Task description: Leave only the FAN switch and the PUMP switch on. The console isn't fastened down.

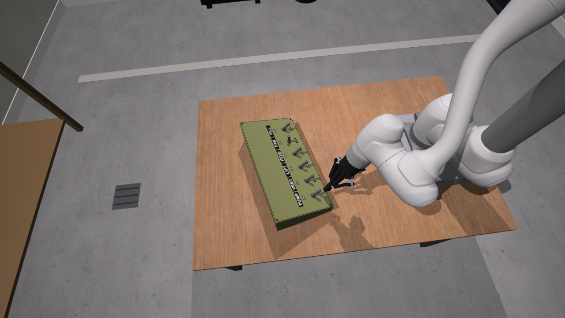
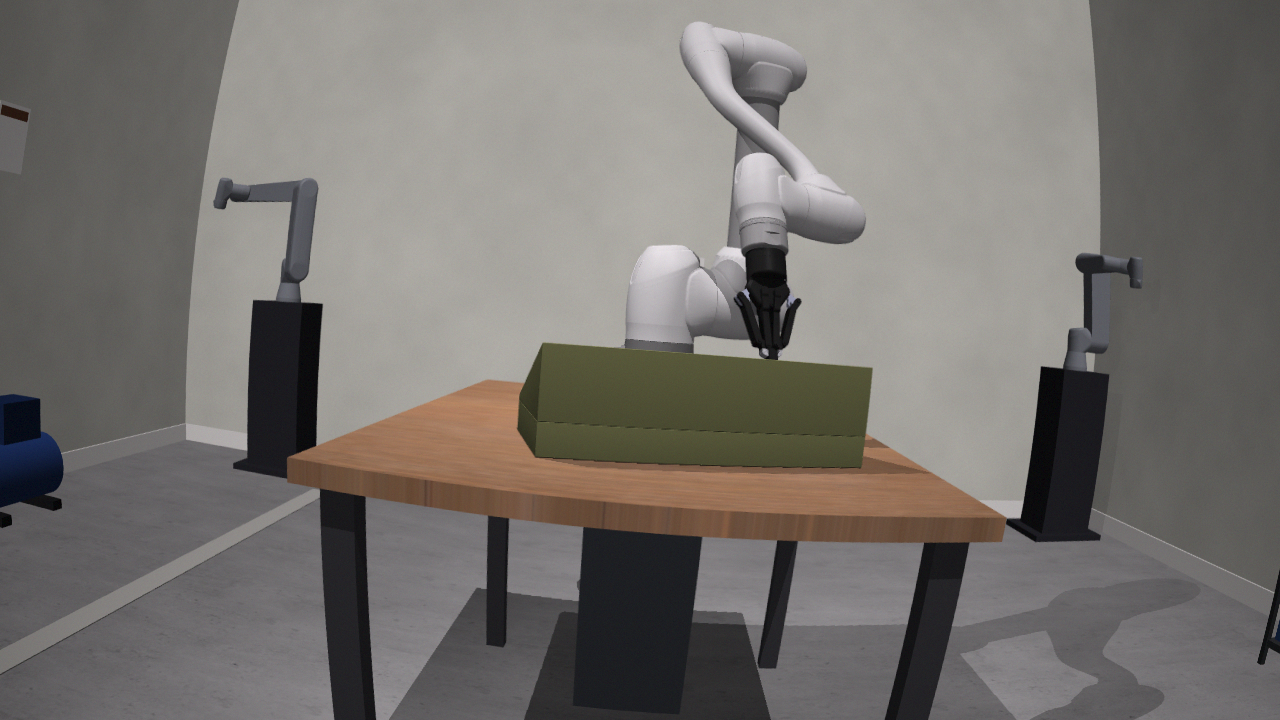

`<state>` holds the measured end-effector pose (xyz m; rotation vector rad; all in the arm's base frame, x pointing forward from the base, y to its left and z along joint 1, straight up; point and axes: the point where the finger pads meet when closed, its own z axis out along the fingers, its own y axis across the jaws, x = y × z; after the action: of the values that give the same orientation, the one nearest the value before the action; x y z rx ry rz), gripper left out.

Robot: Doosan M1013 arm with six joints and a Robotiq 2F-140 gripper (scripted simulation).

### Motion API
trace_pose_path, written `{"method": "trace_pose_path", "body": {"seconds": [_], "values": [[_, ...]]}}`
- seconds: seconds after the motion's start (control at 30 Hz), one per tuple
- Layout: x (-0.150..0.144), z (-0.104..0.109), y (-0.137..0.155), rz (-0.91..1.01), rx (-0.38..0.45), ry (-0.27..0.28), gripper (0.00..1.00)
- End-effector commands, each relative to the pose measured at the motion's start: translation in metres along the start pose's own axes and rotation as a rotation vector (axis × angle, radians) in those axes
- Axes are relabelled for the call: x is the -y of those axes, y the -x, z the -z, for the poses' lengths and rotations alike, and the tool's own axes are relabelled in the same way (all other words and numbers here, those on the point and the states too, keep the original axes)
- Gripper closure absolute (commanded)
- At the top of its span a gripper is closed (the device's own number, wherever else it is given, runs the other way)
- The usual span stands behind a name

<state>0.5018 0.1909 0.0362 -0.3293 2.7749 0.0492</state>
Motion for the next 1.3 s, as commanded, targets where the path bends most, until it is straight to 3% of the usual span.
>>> {"method": "trace_pose_path", "body": {"seconds": [0.0,1.27], "values": [[0.000,0.000,0.000,0.000,0.001,0.000,0.90],[0.000,0.000,0.015,0.000,0.001,0.000,0.90]]}}
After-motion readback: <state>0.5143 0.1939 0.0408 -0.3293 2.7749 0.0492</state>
